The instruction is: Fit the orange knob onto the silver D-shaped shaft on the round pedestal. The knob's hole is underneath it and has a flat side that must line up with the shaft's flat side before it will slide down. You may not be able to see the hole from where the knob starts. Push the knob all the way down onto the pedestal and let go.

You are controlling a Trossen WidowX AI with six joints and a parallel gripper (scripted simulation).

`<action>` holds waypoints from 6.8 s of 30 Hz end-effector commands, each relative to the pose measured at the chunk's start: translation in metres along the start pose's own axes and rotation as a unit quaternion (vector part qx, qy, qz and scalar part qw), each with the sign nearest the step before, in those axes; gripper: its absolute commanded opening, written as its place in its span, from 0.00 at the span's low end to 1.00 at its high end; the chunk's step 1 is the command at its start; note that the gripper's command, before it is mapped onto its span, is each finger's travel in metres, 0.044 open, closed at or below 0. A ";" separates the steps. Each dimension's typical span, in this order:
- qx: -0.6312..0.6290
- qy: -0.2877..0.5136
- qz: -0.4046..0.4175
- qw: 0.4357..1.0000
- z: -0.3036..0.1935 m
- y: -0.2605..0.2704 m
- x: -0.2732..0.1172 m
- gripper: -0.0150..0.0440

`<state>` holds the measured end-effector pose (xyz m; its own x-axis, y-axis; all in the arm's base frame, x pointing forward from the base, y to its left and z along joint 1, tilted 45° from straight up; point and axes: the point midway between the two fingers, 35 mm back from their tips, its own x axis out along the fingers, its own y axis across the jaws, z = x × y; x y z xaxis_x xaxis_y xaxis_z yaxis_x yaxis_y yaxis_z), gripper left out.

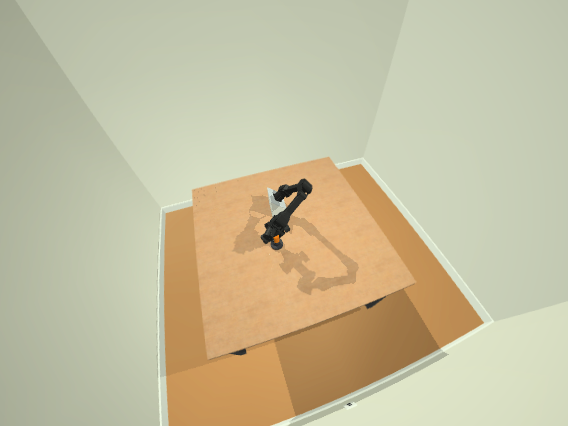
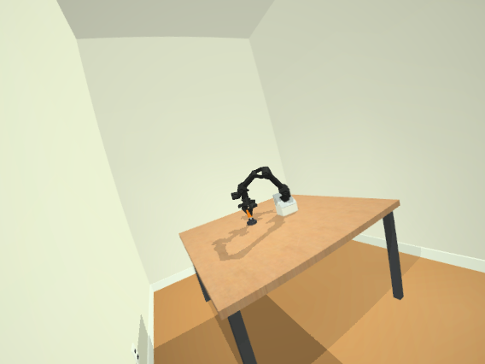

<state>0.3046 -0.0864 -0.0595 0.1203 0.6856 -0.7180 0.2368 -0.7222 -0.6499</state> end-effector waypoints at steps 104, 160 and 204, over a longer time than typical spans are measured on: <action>0.123 0.000 0.000 0.992 0.000 0.000 0.001 0.25; 0.158 0.000 0.000 0.987 -0.001 0.000 0.001 0.25; 0.146 0.000 0.000 0.989 -0.001 0.000 0.003 0.25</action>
<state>0.3053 -0.0842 -0.0614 0.1169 0.6846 -0.7195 -0.0788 -0.7158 -0.6939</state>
